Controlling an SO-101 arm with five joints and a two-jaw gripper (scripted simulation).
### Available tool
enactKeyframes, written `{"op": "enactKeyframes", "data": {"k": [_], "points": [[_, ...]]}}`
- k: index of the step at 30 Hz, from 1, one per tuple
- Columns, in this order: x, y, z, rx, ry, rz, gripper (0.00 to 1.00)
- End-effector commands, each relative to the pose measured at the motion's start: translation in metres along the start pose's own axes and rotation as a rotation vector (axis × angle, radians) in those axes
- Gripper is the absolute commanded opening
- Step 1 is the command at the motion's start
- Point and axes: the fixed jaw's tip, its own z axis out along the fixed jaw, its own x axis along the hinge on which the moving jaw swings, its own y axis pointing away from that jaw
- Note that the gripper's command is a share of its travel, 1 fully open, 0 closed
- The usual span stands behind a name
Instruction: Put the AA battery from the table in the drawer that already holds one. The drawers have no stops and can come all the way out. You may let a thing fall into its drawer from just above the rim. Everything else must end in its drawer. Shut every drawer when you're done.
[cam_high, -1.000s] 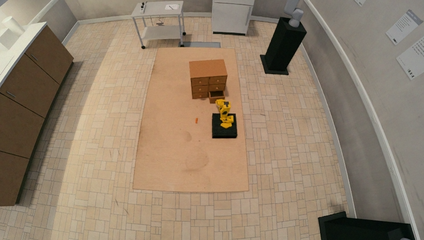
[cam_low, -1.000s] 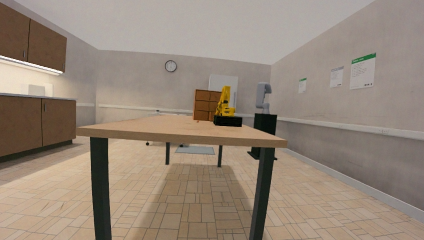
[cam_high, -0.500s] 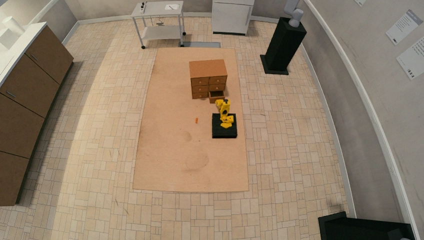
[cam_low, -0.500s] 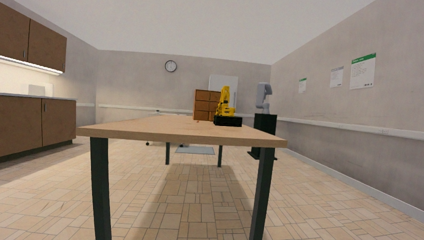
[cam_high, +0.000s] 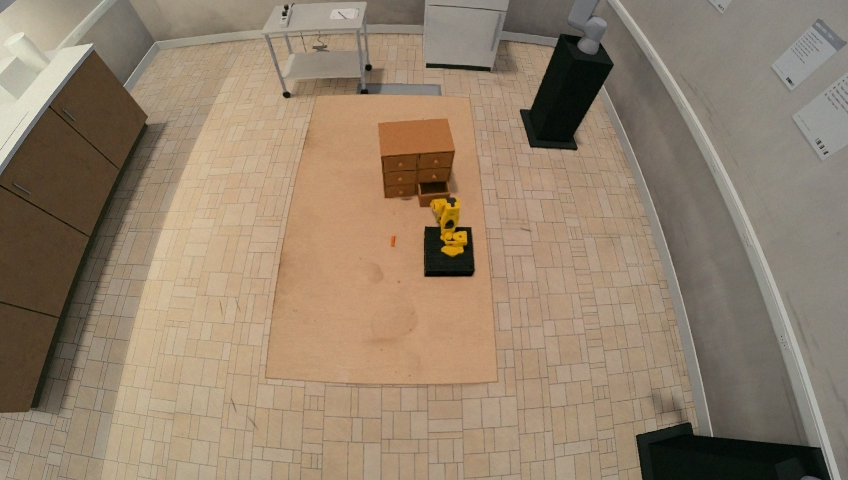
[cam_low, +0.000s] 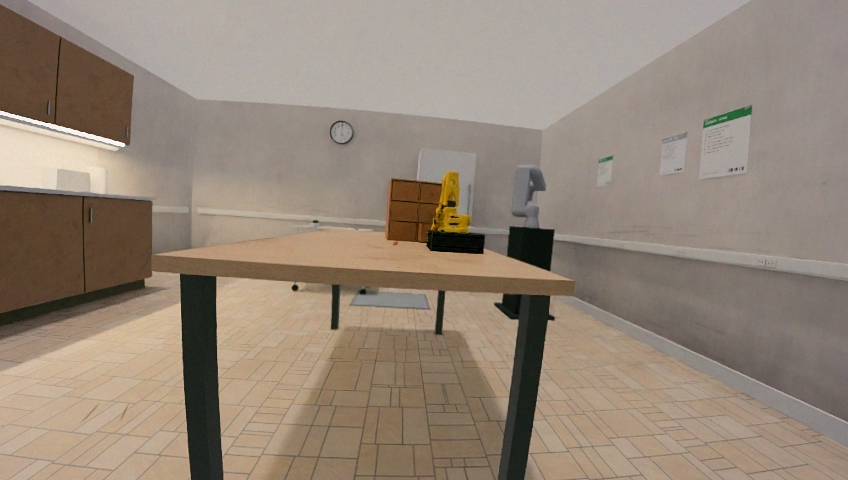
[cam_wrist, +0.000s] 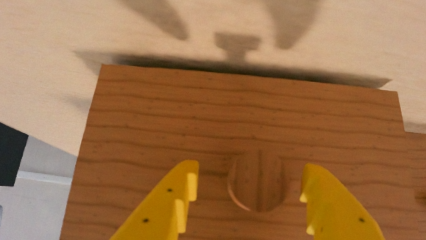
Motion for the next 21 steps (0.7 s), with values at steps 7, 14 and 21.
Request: {"op": "enactKeyframes", "data": {"k": [7, 14, 21], "points": [[0.0031, -0.0024, 0.0018, 0.007, 0.008, -0.007, 0.21], [0.0037, -0.0029, 0.0023, 0.009, 0.008, -0.009, 0.21], [0.0039, -0.0031, 0.0024, 0.009, 0.008, -0.010, 0.21]]}}
